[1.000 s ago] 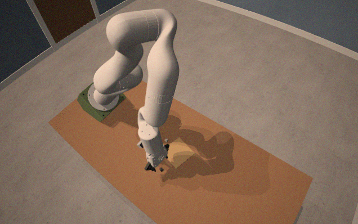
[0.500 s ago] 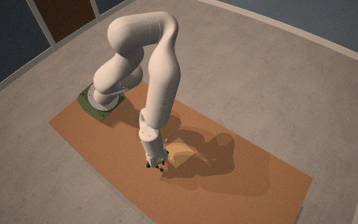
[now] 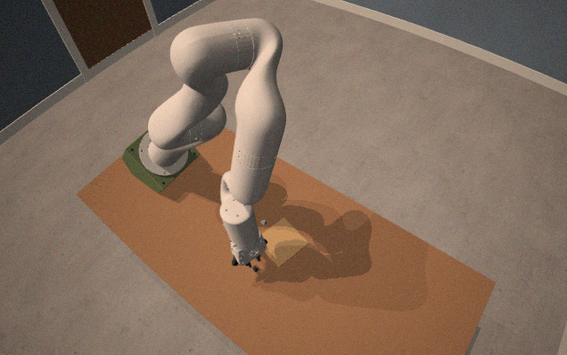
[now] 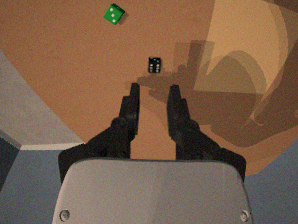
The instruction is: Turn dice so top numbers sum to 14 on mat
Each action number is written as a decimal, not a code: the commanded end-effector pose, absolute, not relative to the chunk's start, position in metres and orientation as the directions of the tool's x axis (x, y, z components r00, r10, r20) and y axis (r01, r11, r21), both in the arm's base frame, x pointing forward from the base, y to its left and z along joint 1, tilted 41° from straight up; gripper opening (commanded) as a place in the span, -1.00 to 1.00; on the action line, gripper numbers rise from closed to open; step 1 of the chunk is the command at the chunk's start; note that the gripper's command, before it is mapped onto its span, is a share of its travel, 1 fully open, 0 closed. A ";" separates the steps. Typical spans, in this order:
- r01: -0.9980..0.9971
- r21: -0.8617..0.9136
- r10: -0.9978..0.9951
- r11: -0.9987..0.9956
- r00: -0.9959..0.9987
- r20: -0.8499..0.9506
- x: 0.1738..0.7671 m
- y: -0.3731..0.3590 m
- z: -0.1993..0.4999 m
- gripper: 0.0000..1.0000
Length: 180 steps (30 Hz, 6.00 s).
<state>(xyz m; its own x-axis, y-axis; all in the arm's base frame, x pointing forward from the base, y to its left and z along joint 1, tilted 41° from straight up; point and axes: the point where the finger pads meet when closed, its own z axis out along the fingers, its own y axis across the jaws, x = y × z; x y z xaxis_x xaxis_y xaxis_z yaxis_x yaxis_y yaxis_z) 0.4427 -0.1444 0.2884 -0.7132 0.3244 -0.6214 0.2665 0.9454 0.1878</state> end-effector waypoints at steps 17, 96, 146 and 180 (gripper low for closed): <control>0.266 0.188 0.324 0.945 -0.713 -0.622 0.443 -0.145 0.289 -0.38; 0.266 0.189 0.325 0.945 -0.713 -0.622 0.477 -0.146 0.252 -0.38; 0.266 0.189 0.325 0.945 -0.713 -0.622 0.490 -0.146 0.237 -0.38; 0.266 0.189 0.325 0.945 -0.713 -0.622 0.490 -0.146 0.237 -0.78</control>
<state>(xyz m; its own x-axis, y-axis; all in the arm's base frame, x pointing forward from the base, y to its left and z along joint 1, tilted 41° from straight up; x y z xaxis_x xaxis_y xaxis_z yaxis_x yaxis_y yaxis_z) 0.4896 -0.1462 0.2366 -0.7134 0.3249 -0.6209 0.2662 0.9453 0.1888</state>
